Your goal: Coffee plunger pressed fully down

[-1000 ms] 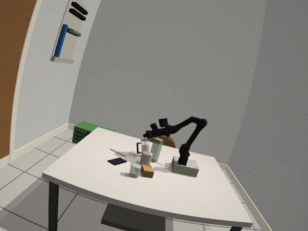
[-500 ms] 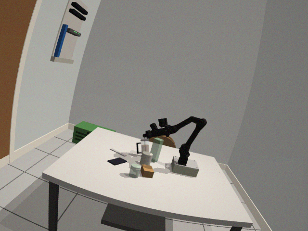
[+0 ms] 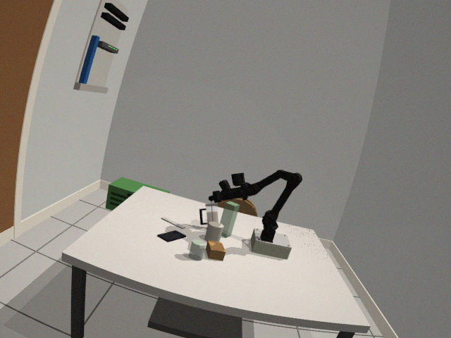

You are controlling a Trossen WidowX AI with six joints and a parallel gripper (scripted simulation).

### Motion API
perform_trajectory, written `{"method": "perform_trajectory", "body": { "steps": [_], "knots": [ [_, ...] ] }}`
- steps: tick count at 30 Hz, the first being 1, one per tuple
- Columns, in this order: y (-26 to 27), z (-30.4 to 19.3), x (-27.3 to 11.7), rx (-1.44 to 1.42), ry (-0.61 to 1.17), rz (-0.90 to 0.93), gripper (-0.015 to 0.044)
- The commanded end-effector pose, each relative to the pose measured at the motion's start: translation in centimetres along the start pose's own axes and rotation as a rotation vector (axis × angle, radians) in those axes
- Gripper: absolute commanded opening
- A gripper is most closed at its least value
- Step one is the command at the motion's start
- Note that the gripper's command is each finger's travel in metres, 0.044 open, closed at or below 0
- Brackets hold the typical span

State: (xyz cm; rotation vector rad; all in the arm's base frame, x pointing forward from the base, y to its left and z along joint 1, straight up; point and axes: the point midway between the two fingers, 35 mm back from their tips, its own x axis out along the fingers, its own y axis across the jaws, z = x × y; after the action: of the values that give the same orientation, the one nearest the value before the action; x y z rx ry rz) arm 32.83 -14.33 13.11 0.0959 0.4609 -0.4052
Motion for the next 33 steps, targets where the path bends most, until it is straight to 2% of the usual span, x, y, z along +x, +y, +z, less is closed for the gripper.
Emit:
{"method": "perform_trajectory", "body": {
  "steps": [1,20,32,33],
  "knots": [
    [0.0,-0.65,0.33,0.006,0.023,-0.002,0.0123],
    [0.01,0.02,0.17,0.0,0.001,0.0,0.0123],
    [0.01,0.02,0.17,0.0,0.001,0.0,0.0438],
    [0.01,0.02,0.17,0.0,0.001,0.0,0.044]
  ]
}}
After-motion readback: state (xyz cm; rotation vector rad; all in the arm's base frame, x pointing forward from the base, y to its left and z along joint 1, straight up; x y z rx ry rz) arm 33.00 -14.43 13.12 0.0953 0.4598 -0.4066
